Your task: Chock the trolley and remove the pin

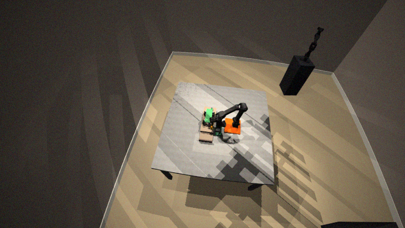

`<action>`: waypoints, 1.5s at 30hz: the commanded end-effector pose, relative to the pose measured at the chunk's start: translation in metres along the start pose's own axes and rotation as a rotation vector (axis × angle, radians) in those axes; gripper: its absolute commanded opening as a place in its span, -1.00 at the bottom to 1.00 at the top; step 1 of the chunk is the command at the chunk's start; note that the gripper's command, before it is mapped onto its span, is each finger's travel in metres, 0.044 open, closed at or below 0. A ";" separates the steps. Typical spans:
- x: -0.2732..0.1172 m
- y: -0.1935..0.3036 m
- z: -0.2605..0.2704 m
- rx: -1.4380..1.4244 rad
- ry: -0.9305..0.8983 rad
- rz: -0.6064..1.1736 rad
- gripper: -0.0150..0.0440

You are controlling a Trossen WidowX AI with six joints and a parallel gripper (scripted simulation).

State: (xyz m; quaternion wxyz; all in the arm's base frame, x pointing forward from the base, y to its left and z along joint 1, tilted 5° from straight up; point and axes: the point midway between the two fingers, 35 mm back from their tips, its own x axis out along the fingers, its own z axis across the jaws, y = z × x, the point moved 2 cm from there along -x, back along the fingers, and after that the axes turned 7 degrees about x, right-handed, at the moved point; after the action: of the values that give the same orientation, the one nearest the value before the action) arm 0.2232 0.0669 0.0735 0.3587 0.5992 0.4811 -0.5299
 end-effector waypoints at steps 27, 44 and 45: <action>0.006 0.002 0.012 -0.004 0.001 -0.008 0.15; 0.008 0.003 0.017 -0.004 0.001 -0.008 0.15; 0.009 0.003 0.017 -0.004 0.001 -0.008 0.15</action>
State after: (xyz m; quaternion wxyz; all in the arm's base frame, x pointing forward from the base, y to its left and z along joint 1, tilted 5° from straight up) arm 0.2230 0.0521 0.0643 0.3588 0.5995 0.4808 -0.5298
